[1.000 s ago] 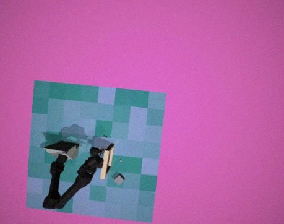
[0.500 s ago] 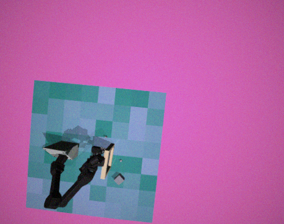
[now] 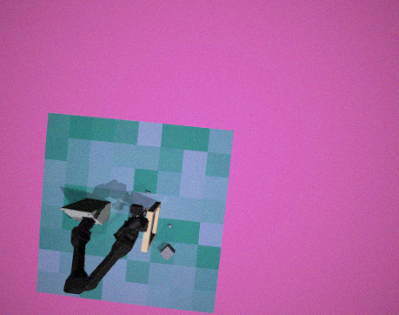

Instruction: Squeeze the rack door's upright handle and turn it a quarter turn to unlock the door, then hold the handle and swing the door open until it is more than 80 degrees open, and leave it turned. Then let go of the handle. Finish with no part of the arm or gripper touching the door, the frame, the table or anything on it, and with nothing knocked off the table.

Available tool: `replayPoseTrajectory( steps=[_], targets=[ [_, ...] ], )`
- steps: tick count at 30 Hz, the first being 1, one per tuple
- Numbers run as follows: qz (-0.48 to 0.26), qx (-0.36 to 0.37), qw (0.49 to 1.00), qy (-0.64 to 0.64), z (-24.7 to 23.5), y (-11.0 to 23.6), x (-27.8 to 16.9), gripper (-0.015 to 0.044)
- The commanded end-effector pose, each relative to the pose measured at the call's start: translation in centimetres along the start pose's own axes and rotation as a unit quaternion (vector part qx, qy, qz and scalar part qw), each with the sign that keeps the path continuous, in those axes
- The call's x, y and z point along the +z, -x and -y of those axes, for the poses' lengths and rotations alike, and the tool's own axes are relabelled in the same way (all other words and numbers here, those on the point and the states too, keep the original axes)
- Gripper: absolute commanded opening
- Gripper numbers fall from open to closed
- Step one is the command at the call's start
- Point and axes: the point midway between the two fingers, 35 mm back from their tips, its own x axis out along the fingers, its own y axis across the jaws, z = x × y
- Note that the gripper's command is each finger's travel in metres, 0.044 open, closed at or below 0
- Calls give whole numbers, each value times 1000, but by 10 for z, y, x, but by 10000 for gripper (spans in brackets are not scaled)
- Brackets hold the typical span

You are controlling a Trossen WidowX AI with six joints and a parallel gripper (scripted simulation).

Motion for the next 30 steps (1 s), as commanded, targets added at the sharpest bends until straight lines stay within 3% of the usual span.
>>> replayPoseTrajectory(
  steps=[1, 7, 20, 24, 30],
  targets=[
    [0, -2, 1000, 3, 0, -3, -1, 269],
    [0, -2, 1000, 3, 0, -3, -1, 111],
    [0, -2, 1000, 3, 0, -3, -1, 25],
    [0, -2, 1000, 7, 0, -3, -1, 23],
    [0, -2, 991, 137, 0, -3, -1, 23]
  ],
)
